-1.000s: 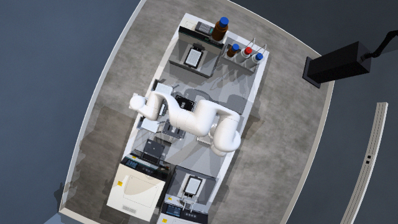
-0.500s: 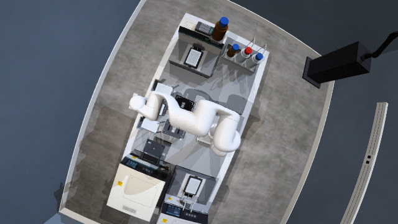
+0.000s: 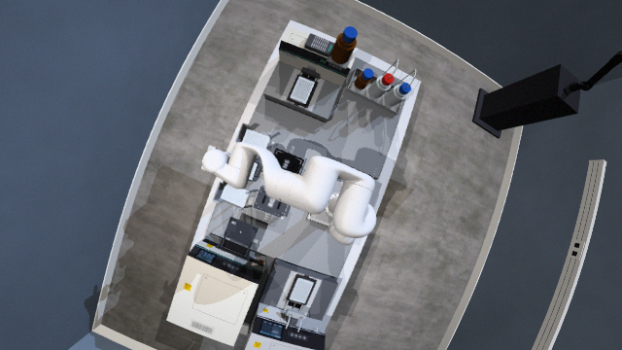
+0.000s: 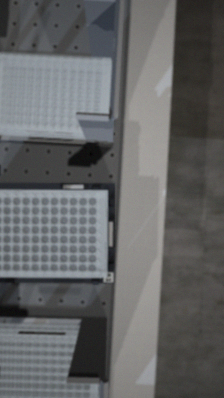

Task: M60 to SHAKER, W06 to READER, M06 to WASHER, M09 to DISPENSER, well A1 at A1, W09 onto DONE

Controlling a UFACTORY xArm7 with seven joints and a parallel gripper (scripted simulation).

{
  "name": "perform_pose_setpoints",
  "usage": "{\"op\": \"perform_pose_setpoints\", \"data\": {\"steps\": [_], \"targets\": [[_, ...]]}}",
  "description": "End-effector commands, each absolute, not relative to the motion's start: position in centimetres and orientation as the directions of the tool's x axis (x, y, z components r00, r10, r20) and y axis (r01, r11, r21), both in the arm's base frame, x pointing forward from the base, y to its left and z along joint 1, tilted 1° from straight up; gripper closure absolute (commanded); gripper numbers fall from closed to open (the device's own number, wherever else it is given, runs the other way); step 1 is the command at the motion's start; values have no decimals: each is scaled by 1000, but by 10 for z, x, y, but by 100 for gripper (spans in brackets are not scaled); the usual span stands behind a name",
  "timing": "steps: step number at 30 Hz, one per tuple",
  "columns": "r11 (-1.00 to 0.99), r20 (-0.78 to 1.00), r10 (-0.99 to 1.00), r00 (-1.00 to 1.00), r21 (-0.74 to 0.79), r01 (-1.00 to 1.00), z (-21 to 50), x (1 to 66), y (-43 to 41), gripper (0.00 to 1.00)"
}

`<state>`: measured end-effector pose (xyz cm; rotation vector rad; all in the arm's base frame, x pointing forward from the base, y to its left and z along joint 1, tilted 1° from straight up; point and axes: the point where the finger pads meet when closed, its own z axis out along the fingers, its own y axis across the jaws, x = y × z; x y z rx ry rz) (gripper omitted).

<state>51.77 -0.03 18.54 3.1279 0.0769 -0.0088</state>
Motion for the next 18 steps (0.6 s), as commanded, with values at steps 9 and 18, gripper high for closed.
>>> {"op": "perform_pose_setpoints", "data": {"steps": [9, 18], "targets": [[-999, -1, 49, 999, 13, 49, 187, 519, 0, 0], [-999, -1, 49, 999, 13, 49, 177, 519, 0, 0]]}}
